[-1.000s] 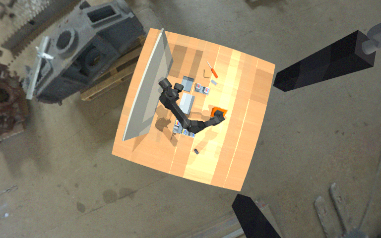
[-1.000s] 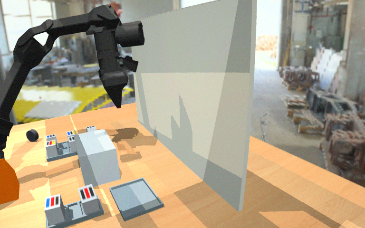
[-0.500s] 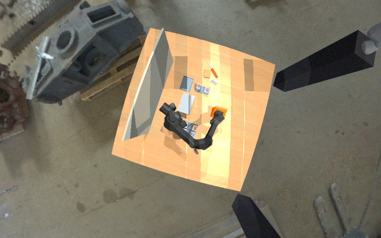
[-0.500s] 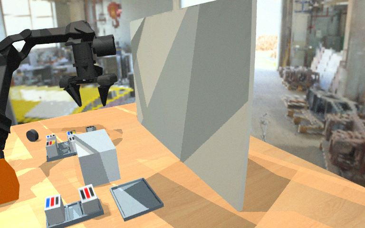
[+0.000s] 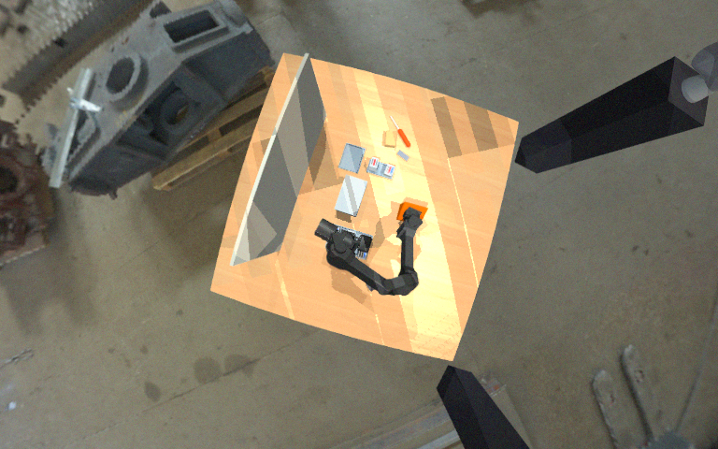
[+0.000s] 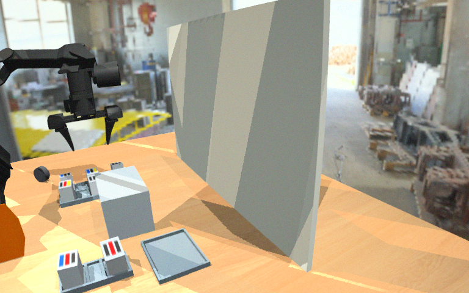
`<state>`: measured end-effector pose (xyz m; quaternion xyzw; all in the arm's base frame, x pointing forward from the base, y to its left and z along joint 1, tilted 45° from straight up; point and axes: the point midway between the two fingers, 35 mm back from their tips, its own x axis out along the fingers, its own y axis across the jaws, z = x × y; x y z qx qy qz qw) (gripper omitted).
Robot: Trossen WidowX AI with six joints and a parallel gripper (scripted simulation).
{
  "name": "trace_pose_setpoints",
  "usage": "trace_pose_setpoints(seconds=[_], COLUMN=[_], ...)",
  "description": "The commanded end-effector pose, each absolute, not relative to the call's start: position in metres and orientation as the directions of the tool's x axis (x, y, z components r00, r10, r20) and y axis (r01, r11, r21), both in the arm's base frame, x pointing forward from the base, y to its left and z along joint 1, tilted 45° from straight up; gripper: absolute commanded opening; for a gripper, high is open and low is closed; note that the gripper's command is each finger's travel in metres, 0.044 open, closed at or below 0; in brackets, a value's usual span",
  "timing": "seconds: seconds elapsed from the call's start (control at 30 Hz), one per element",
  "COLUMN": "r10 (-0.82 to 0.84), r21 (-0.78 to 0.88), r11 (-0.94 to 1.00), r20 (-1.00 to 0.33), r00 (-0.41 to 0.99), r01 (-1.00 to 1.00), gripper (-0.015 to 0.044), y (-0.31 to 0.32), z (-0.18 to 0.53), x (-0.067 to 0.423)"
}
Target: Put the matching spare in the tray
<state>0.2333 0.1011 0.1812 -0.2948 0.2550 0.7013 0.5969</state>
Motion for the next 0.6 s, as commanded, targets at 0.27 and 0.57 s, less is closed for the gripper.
trace_pose_setpoints(seconds=[0.27,0.57], r10=[0.691,0.690], r21=[-0.005,-0.005], r11=[-0.173,-0.173], r20=[-0.714,-0.715], r00=[-0.118,-0.117], r01=[-0.985,-0.985], gripper=[0.0300,0.0300], y=[0.129,0.132], z=[0.152,0.147], x=[0.223,0.223])
